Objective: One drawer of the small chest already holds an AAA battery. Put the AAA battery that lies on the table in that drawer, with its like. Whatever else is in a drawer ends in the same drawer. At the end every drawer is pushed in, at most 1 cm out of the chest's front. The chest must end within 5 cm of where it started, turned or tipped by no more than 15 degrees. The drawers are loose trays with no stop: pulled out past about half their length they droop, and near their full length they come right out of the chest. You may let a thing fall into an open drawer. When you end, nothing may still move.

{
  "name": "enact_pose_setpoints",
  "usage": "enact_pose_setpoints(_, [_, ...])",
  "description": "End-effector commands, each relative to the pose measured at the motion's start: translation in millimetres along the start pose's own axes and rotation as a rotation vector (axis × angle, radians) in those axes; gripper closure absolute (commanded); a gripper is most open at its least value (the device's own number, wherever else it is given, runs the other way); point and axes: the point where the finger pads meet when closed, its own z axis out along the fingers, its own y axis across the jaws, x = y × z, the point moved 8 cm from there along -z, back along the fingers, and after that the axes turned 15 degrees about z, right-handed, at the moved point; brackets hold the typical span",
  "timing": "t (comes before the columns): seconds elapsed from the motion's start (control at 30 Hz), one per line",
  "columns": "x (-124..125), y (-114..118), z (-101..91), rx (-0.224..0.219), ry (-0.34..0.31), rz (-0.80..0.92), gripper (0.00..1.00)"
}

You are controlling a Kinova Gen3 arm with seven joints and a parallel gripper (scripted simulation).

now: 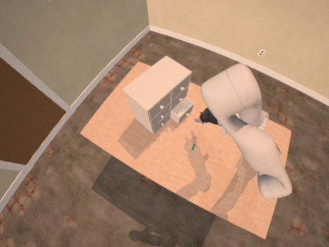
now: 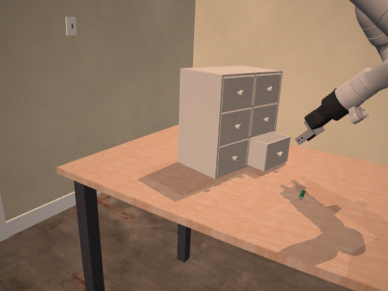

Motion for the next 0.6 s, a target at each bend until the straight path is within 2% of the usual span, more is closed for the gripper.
enact_pose_setpoints(0.0, [2.3,-1.4,0.6,0.001,0.000,0.006,0.00])
enact_pose_setpoints(0.47, [2.7,-1.7,1.3,0.001,-0.005,0.006,0.00])
enact_pose_setpoints(0.5, [2.7,-1.7,1.3,0.001,-0.005,0.006,0.33])
enact_pose_setpoints(0.57, [2.7,-1.7,1.3,0.001,-0.005,0.006,0.33])
